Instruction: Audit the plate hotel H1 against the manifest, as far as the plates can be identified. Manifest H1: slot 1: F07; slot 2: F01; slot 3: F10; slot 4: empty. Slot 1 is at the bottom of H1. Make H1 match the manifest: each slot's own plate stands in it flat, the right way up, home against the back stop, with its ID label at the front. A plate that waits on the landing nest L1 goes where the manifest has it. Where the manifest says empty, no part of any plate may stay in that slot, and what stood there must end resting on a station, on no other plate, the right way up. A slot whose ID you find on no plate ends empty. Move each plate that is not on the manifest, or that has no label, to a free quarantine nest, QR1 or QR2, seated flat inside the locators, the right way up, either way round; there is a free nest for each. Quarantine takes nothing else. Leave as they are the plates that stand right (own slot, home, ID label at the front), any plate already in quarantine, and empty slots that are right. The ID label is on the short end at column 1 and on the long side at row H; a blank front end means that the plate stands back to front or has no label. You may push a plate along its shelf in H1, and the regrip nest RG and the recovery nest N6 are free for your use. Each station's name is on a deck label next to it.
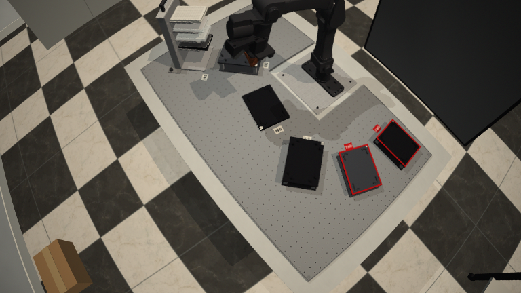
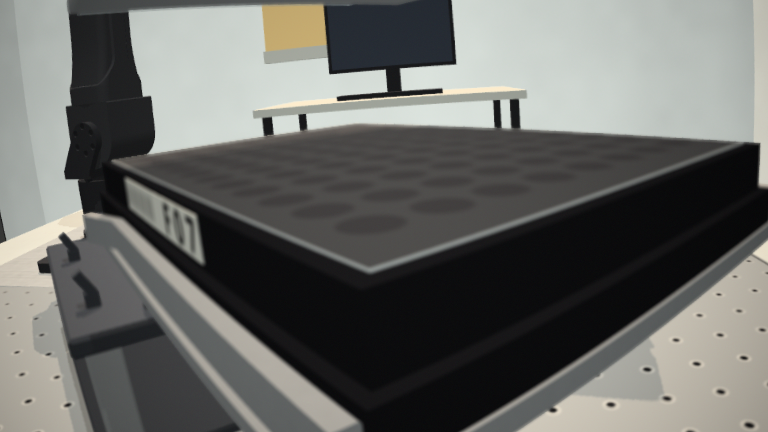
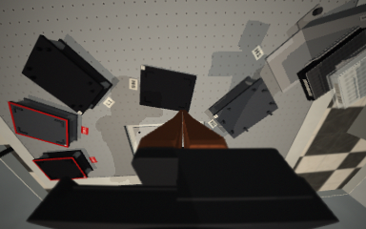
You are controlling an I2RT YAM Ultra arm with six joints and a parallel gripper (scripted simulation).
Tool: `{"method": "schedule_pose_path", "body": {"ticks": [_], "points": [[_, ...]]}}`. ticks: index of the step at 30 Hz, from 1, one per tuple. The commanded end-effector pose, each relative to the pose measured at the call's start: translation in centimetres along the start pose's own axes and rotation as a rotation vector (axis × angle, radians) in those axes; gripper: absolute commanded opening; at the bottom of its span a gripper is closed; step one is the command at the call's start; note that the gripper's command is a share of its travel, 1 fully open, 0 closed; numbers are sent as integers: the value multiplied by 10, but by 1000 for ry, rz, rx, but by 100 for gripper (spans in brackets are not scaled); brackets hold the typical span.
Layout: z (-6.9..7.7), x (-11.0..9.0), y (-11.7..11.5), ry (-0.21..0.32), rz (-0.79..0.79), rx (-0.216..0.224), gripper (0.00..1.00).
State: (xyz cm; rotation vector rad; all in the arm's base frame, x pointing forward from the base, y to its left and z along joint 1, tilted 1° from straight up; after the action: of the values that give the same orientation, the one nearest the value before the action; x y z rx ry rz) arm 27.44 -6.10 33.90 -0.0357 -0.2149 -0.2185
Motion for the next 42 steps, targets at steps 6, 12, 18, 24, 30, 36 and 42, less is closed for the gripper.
{"method": "schedule_pose_path", "body": {"ticks": [6,12,18,24,30,36,42], "points": [[8,11,-27,55,-75,-36,0],[10,17,-43,-52,-116,-63,0],[10,-3,-58,-98,-172,-77,0],[9,-9,-51,-179,-221,-99,0],[8,-13,-49,-232,-259,-112,0],[6,-19,-46,-313,-316,-132,0],[3,-25,-42,-393,-372,-153,0]]}}
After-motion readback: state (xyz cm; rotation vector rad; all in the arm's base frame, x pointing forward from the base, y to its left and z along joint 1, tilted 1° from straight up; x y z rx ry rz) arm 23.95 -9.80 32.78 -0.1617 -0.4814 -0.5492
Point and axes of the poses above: the point where the finger pads meet when closed, its own z axis back along the fingers, its own y axis across the jaws, x = y × z, the point moved 9 cm from there along z, back along the fingers, and after that the axes turned 12 degrees about -z, right-handed, at the moved point
